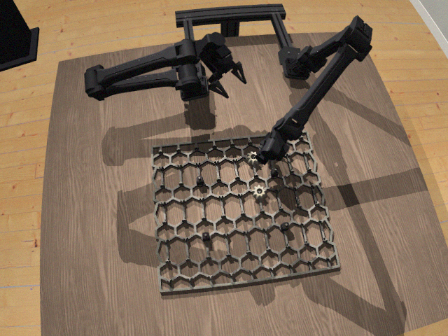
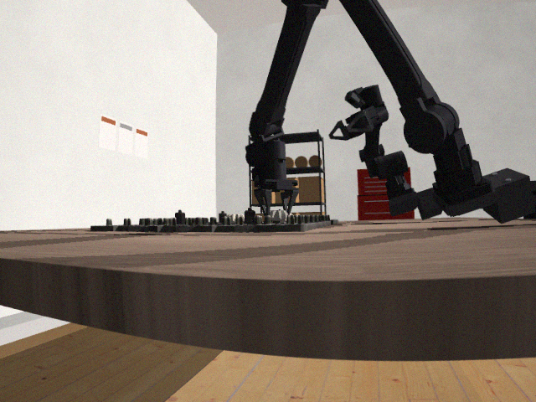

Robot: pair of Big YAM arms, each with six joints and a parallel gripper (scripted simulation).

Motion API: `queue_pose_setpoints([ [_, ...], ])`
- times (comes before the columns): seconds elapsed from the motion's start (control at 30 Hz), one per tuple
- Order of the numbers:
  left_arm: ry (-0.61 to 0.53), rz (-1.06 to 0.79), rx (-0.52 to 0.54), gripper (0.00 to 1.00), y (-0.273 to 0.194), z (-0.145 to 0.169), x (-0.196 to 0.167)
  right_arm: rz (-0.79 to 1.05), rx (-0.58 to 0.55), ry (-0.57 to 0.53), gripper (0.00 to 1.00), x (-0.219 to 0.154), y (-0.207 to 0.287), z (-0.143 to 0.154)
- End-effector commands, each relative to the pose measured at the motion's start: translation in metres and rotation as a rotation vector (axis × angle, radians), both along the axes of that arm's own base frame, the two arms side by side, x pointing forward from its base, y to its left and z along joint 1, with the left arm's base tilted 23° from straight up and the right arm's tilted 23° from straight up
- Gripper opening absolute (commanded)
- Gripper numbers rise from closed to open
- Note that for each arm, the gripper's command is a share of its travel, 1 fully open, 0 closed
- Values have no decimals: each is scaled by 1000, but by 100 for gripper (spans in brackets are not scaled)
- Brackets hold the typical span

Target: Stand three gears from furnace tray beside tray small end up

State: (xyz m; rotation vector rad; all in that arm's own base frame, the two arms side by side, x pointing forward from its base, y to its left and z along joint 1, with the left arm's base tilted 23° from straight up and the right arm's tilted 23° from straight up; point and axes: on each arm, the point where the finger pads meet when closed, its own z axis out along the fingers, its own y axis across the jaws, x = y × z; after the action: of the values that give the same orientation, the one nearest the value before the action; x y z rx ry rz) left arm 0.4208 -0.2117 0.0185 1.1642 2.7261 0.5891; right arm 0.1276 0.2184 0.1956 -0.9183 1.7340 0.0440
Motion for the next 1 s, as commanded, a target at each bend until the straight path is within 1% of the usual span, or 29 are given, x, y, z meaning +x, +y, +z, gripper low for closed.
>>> queue_pose_setpoints([
  [0.0,-51,-14,-41,54,-31,58,-1,2,34,3,100,-1,6,14],
  [0.13,-52,-14,-42,54,-39,86,-10,2,34,3,100,-1,6,14],
  [0.2,-52,-14,-43,54,-41,93,-12,2,34,3,100,-1,6,14],
  [0.27,-52,-14,-43,54,-41,93,-12,2,34,3,100,-1,6,14],
  [0.3,-35,-14,-27,54,-34,86,-8,-6,64,12,89,-2,11,27],
  [0.33,-39,-11,-29,54,-28,86,-1,-14,79,15,86,-1,12,29],
  [0.37,-15,-30,-13,54,-19,79,-6,-41,102,20,86,4,12,32],
  [0.43,-17,-57,-20,54,-9,84,3,-88,146,28,86,10,14,40],
  [0.47,-26,-75,-27,54,2,95,9,-129,182,33,86,15,17,47],
  [0.53,-24,-92,-30,54,36,103,25,-241,269,31,86,33,24,67],
  [0.63,-14,-81,-33,54,86,105,32,-393,368,24,86,61,35,90],
  [0.73,-20,-83,-35,54,130,114,41,-535,453,29,86,94,48,104],
  [0.77,-21,-86,-33,54,146,117,43,-581,476,36,86,107,54,106],
  [0.83,-21,-86,-33,54,146,117,43,-581,476,36,86,107,54,106],
  [0.93,-16,-101,-18,54,201,125,44,-755,519,82,86,161,68,98],
  [0.97,-14,-100,-14,54,219,127,42,-788,515,100,86,174,71,92],
])
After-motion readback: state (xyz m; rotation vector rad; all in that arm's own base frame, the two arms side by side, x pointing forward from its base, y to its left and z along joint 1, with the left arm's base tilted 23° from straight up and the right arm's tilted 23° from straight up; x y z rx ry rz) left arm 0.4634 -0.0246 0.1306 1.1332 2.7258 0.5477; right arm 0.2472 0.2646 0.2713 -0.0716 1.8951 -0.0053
